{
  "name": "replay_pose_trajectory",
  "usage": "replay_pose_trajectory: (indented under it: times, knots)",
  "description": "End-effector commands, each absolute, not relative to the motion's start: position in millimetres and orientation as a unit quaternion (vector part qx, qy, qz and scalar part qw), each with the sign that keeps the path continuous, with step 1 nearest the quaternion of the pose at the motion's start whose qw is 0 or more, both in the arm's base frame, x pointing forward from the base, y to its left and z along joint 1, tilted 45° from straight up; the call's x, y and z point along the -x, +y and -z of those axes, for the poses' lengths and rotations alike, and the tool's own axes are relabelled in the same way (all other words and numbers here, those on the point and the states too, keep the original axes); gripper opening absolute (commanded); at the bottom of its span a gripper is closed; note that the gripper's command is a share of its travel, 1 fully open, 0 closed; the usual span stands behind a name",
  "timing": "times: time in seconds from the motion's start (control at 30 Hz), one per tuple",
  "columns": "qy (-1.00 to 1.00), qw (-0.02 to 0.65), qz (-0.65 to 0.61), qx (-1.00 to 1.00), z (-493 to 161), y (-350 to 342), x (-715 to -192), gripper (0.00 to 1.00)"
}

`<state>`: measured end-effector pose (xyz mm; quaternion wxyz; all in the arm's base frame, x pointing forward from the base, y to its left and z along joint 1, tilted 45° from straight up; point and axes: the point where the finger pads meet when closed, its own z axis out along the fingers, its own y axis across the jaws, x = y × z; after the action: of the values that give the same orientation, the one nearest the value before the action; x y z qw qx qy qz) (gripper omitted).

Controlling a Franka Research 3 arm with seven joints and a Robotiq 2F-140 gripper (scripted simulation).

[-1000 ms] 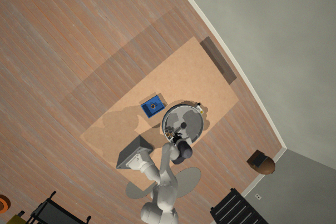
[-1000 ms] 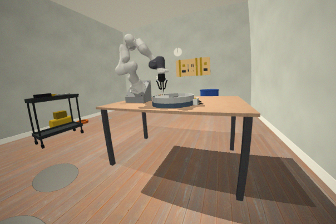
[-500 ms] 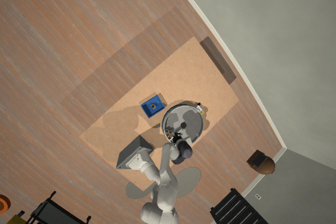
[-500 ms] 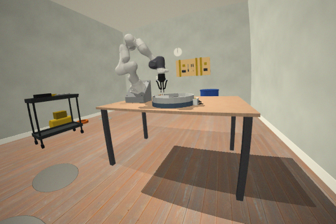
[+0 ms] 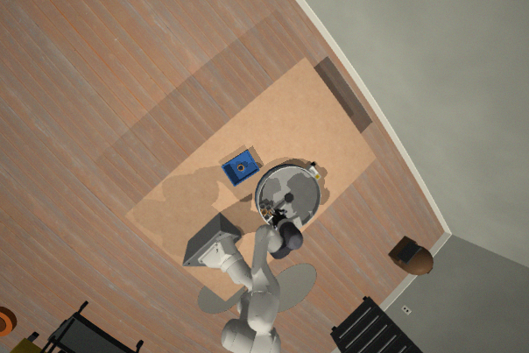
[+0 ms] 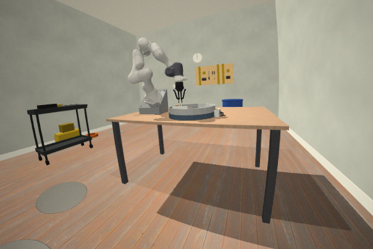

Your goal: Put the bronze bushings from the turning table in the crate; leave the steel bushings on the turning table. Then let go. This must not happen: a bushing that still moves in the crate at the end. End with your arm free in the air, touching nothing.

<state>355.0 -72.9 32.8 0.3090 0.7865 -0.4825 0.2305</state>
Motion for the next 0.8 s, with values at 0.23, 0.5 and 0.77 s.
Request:
replay_pose_trajectory:
  times: [0.23, 0.5, 0.77]
  knots:
    - [-0.481, 0.310, -0.230, -0.787, -34, -74, -354, 0.00]
    - [-0.481, 0.310, -0.230, -0.787, -44, -64, -353, 0.00]
    - [-0.481, 0.310, -0.230, -0.787, -69, -38, -351, 0.00]
